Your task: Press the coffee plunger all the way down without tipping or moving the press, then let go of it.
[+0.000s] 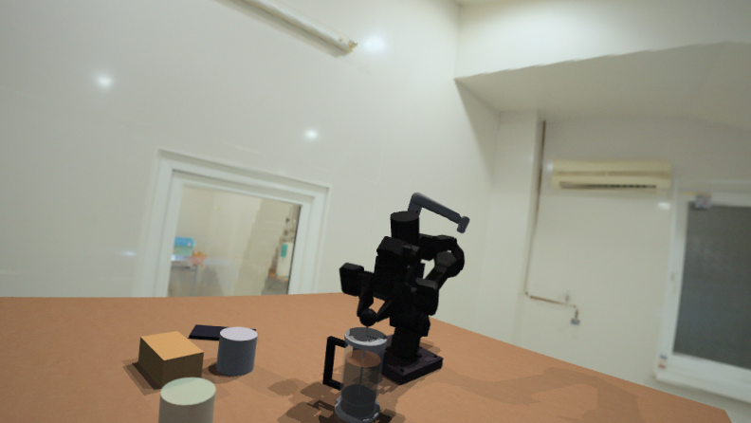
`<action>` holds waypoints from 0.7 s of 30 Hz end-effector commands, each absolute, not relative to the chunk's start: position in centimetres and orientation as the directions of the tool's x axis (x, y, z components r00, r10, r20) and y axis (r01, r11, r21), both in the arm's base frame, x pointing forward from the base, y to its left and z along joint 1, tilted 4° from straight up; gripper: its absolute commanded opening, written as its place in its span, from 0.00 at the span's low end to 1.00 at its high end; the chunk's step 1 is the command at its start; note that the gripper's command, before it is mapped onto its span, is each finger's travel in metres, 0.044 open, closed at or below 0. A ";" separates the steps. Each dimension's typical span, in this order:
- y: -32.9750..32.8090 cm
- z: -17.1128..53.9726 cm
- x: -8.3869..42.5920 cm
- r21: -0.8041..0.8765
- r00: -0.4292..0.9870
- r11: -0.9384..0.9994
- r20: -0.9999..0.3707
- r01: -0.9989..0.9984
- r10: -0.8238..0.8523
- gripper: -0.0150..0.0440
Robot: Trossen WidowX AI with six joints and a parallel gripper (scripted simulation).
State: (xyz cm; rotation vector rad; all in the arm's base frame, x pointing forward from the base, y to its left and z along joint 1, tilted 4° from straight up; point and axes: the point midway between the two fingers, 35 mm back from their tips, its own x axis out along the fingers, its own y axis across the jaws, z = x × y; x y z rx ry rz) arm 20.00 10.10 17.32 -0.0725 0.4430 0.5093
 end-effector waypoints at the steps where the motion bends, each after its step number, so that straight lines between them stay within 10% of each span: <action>1: 10.2 16.6 20.0 0.052 0.771 0.874 -0.449 -0.483 0.452 0.46; 21: 10.2 17.1 20.3 0.043 0.778 0.873 -0.434 -0.486 0.455 0.46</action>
